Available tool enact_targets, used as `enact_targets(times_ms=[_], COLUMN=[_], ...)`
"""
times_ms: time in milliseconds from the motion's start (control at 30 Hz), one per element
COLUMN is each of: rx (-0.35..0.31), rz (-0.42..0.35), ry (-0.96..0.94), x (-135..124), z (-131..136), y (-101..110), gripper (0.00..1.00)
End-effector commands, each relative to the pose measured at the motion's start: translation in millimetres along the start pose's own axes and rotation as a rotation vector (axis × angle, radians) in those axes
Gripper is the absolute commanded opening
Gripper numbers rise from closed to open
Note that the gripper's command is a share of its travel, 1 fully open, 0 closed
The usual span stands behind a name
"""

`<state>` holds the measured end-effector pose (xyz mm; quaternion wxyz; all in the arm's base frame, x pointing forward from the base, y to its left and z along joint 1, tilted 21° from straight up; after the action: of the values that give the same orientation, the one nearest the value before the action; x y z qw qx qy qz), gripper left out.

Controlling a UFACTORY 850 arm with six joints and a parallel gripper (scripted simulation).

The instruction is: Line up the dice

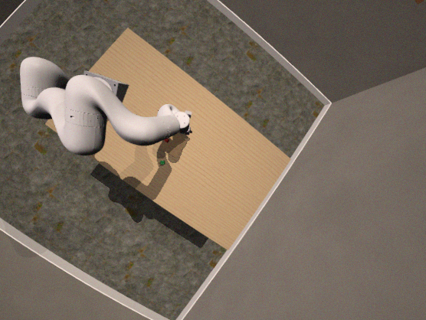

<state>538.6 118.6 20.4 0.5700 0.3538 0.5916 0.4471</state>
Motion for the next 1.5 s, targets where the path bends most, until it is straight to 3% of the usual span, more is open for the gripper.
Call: enact_targets(times_ms=[0,267,633,833,1267,1467], rx=[-0.002,-0.002,-0.002,-0.002,-0.002,-0.002], rz=[0.0,0.0,0.0,0.0,0.0,0.0], ry=[0.0,0.0,0.0,0.0,0.01,0.202], x=[0.1,0.1,0.1,0.1,-0.9,-18.7], z=[0.7,0.7,0.6,0.6,0.5,-0.9], y=[0.8,15.1,89.4,100.1,100.7,101.4], gripper=[0.21,0.21,0.21,0.21,0.21,0.21])
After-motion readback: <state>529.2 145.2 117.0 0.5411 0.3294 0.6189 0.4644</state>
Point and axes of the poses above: the point where the finger pads meet when closed, its own y axis back along the fingers, its own z axis across the jaws, x = y × z, the point moved 8 cm from there along y, back along the fingers, and after that the axes turned 12 degrees about -y, right-handed, at the moved point
